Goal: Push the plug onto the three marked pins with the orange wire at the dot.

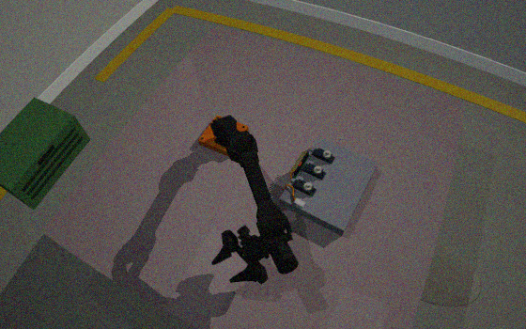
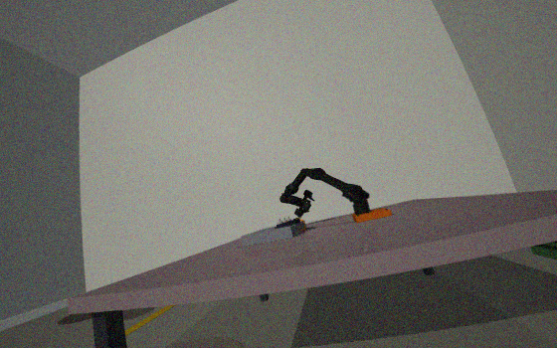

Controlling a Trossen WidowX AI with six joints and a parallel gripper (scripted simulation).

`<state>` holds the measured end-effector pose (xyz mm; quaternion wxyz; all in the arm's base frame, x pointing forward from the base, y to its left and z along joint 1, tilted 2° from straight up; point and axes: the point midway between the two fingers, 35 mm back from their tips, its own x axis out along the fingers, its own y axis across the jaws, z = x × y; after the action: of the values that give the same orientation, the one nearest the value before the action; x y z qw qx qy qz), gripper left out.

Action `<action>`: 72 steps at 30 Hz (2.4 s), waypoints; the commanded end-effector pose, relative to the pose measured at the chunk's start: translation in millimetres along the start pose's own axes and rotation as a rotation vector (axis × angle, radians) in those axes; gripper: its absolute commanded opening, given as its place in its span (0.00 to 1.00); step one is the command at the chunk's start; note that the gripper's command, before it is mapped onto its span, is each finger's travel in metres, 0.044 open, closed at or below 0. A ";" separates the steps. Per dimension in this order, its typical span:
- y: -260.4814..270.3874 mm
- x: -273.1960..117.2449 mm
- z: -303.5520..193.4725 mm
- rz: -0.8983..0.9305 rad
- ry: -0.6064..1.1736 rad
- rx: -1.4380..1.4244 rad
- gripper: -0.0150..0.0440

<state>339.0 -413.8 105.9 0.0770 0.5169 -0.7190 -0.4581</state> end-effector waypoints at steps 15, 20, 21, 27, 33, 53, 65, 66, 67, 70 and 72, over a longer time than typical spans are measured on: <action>3.8 -26.4 -7.2 -0.100 0.021 0.211 0.45; 6.3 -41.8 -10.9 -0.159 0.029 0.332 0.45; 6.8 -44.9 -11.6 -0.171 0.030 0.356 0.45; 10.2 -63.7 -15.3 -0.246 0.031 0.499 0.45; 14.1 -82.6 -18.1 -0.324 0.025 0.639 0.45; 29.9 -147.4 -21.2 -0.608 -0.058 1.079 0.45; 43.0 -186.8 -18.3 -0.790 -0.158 1.326 0.45; 44.2 -190.1 -17.9 -0.806 -0.169 1.345 0.45; 45.4 -193.3 -17.5 -0.821 -0.180 1.365 0.45; 49.2 -203.1 -16.0 -0.868 -0.214 1.422 0.45; 51.8 -209.6 -14.9 -0.899 -0.238 1.459 0.45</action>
<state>407.7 -257.9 228.0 -0.5126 0.6294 -0.5799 0.0695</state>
